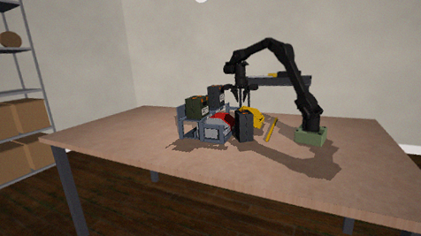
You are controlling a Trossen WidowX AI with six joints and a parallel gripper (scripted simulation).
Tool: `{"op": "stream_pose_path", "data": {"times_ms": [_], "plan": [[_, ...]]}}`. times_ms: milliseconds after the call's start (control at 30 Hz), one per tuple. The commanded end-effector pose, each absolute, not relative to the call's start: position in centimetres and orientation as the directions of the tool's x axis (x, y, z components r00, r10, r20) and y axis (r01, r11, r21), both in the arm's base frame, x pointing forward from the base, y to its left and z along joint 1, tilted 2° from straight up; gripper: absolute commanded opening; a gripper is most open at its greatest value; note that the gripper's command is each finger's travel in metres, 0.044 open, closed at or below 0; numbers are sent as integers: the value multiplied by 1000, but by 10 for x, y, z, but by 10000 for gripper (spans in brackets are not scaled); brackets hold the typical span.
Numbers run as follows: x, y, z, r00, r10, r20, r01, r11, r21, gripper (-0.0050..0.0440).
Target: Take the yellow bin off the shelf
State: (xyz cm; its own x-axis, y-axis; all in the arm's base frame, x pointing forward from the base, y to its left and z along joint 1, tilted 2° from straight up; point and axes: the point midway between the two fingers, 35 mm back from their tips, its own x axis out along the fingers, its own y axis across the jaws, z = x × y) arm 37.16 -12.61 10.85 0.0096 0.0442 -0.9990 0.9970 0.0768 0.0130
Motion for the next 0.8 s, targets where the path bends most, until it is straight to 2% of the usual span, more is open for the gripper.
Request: {"op": "stream_pose_path", "data": {"times_ms": [0, 767], "plan": [[373, -127, 113, 37, 32, -999, 996, 79, 39, 150], [373, -126, 100, 37, 31, -999, 996, 81, 39, 150]]}}
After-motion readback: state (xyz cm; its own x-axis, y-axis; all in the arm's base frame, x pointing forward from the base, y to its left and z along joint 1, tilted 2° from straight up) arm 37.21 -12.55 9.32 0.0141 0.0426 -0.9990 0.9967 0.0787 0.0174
